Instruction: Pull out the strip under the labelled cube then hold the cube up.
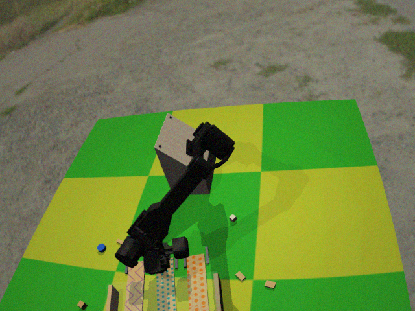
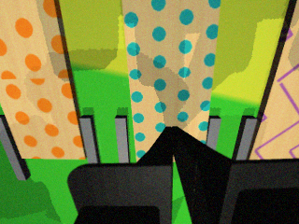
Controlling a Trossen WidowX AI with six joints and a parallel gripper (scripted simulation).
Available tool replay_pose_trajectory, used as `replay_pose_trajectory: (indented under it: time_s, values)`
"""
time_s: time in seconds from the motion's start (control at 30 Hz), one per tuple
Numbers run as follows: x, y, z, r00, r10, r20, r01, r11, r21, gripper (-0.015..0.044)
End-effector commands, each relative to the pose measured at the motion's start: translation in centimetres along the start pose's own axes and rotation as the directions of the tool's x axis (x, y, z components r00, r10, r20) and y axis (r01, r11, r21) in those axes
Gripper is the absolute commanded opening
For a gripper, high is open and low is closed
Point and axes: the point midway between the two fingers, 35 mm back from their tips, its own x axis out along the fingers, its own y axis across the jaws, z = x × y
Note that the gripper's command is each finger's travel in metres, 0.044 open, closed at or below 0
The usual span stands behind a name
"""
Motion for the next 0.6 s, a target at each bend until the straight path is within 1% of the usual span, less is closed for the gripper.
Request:
replay_pose_trajectory:
  time_s: [0.0,0.57]
  values:
    - [0.5,0.1,-0.3,1.000,0.005,-0.005,-0.005,1.000,0.000,0.0000]
    - [0.6,0.1,-3.0,1.000,0.005,-0.007,-0.005,1.000,0.001,0.0000]
